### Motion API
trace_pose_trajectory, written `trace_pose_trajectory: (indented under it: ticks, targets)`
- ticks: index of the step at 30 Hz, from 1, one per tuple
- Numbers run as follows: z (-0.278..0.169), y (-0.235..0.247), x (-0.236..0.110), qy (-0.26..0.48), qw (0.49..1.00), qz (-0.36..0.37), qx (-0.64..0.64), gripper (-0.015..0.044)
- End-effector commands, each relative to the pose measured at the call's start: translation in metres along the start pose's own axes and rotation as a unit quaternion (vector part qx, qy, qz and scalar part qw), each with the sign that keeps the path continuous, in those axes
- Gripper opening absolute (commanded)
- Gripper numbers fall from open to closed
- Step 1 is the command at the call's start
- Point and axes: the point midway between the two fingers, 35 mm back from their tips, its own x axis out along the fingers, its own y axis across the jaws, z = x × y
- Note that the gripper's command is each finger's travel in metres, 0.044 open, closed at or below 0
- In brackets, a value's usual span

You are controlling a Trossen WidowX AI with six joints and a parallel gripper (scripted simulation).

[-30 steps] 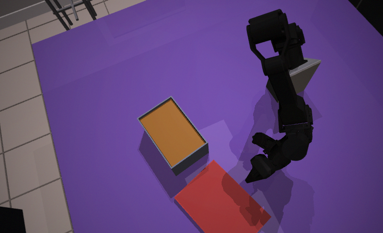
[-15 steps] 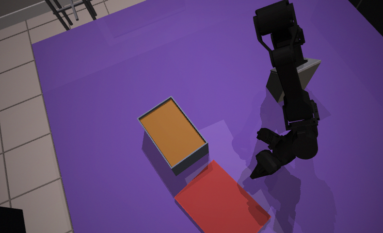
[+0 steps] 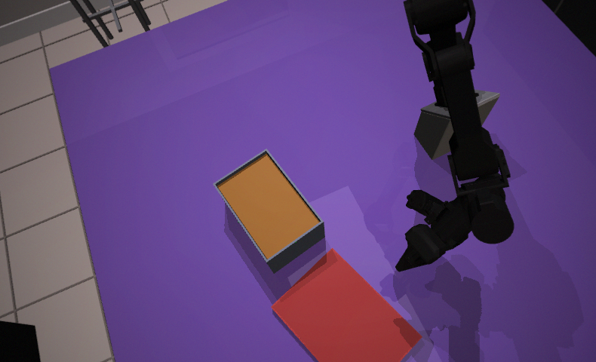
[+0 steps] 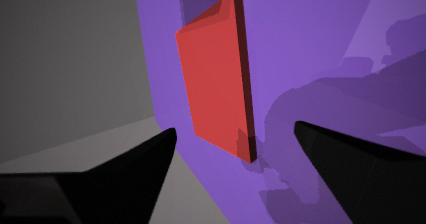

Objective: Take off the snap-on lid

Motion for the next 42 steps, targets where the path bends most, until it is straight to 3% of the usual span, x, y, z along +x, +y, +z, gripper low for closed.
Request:
trace_pose_trajectory:
  ticks: [1,19,42]
  targets:
    - [-0.001,0.007,-0.007,-0.001,1.000,0.003,0.005,0.0440]
    - [-0.002,0.024,-0.038,0.000,1.000,0.003,0.005,0.0440]
    - [-0.001,0.019,-0.034,0.000,1.000,0.003,0.005,0.0440]
